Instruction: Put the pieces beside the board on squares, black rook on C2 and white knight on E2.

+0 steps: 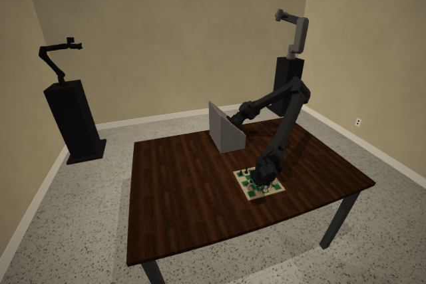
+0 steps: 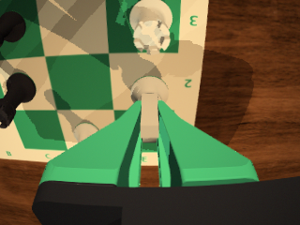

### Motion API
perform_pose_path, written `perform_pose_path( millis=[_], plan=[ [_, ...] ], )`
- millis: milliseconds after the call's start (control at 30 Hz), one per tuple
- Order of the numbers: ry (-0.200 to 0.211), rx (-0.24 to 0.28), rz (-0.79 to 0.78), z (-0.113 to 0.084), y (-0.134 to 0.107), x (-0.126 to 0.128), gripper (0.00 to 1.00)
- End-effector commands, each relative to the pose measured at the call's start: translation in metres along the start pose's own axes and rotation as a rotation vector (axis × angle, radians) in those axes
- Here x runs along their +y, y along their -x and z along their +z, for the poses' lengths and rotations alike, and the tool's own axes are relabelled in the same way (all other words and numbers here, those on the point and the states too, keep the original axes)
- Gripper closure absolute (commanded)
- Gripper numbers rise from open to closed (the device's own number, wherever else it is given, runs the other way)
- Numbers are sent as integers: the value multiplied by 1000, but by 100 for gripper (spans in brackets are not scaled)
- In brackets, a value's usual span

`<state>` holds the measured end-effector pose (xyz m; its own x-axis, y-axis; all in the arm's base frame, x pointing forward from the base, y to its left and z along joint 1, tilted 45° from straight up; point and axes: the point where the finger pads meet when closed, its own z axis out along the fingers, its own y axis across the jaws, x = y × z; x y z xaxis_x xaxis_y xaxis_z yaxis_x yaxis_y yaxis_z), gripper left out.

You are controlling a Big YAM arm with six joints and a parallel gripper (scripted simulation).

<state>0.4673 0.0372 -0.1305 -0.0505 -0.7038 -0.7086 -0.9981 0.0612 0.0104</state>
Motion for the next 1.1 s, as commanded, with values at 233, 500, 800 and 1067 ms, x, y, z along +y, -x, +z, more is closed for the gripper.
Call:
perform_pose_path(
  millis=[233, 500, 800, 1067],
  plan=[
    [-4, -7, 18, 0, -3, 3, 100],
    [-4, -7, 18, 0, -3, 3, 100],
    [-5, -6, 18, -1, -3, 3, 100],
    [-16, -3, -8, -5, 11, -2, 100]
  ],
)
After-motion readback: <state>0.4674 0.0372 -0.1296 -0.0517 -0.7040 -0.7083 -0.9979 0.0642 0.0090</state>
